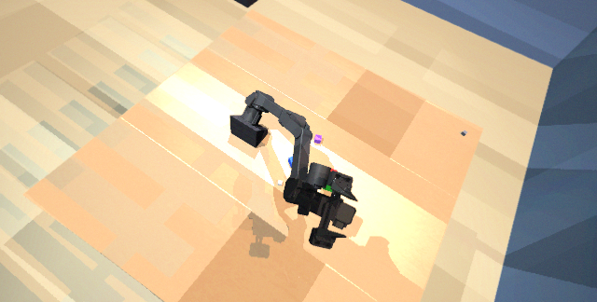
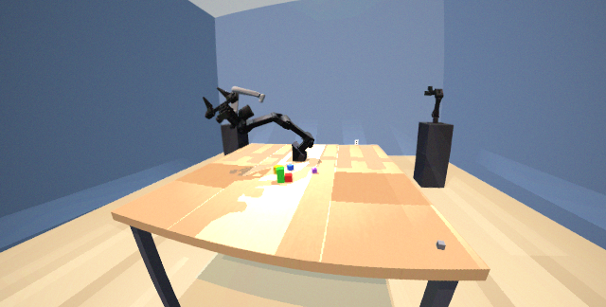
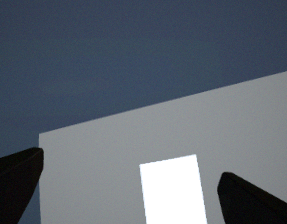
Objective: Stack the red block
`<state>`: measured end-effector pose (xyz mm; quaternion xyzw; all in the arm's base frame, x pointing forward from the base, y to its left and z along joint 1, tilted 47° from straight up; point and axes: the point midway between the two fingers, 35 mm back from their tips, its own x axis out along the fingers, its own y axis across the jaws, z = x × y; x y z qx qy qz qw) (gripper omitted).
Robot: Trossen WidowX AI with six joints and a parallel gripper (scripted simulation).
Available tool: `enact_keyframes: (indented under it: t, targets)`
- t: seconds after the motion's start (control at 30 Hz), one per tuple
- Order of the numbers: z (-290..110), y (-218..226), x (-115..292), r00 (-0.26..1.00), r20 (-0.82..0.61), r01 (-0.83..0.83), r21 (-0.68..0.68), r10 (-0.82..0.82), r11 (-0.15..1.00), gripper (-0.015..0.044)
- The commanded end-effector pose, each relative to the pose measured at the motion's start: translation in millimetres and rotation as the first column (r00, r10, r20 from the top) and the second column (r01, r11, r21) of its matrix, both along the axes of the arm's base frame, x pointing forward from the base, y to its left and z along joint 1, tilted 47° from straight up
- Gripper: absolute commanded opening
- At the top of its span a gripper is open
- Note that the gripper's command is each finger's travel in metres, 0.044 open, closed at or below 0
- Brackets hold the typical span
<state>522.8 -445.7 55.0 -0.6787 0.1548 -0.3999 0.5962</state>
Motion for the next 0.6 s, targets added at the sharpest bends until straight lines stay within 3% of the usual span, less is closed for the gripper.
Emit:
enact_keyframes:
  t: [0.0, 0.27, 0.57]
  targets:
    - [-1, 1, 1, 1.000, -0.001, -0.006, 0.008, 0.006, 1.000, 0.0426]
    - [-28, 33, 50, 0.969, 0.006, -0.228, 0.408, 0.247, 0.884, 0.0440]
    - [-63, 98, 76, 0.925, 0.093, -0.272, 0.839, 0.368, 0.471, 0.0440]
